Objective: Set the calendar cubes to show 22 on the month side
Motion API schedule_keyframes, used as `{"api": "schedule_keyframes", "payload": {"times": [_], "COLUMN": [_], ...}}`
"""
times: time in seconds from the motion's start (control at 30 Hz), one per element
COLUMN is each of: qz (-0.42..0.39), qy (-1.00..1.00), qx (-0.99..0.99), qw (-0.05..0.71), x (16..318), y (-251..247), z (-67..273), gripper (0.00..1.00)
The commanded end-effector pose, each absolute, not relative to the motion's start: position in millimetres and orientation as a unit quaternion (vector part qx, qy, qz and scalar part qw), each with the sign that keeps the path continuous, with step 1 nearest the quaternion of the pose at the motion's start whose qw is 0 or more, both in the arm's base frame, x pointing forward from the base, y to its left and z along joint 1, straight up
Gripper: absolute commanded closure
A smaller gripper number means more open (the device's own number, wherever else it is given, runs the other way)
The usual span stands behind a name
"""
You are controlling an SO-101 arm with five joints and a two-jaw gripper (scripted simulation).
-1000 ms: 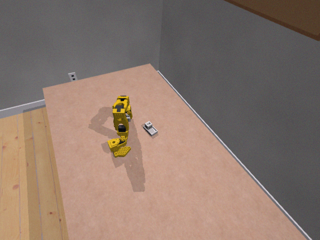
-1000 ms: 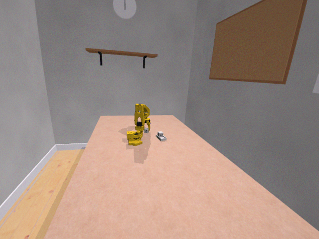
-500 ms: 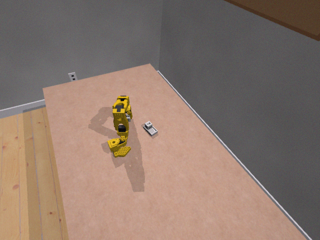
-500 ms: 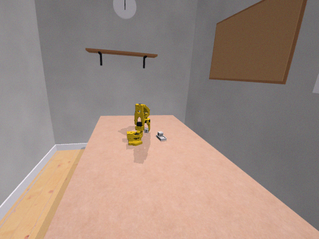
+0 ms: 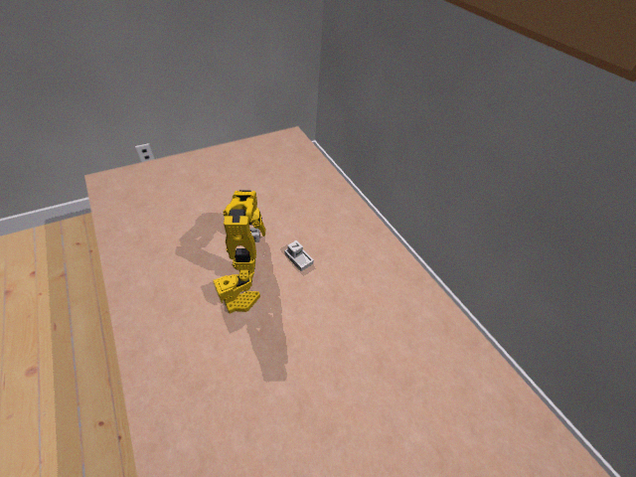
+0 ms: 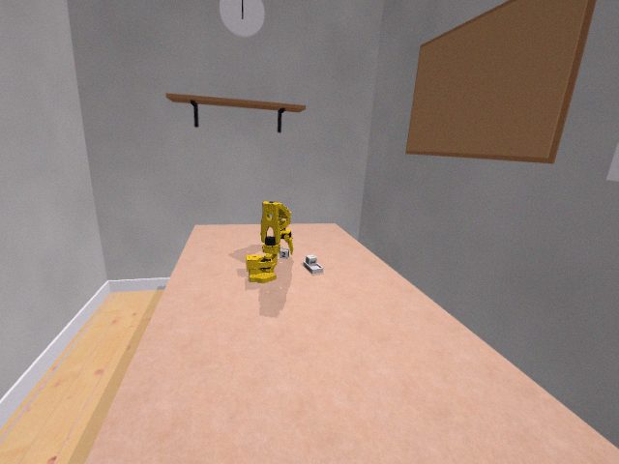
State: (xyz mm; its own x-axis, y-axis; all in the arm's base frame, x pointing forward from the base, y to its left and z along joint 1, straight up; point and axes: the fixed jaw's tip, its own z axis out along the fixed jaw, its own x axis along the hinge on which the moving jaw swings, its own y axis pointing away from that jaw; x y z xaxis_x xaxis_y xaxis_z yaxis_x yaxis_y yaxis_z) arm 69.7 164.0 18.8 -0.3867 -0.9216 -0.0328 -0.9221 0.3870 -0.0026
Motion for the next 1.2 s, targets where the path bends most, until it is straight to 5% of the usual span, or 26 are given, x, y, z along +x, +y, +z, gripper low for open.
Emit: {"api": "schedule_keyframes", "payload": {"times": [0.0,0.63,1.17], "qz": [0.013,0.013,0.013], "qy": [0.834,0.834,0.834], "qx": [-0.552,-0.552,-0.552], "qw": [0.021,0.021,0.021], "x": [69,69,69], "y": [166,167,167], "z": [20,22,64], "gripper": [0.70,0.64,0.64]}}
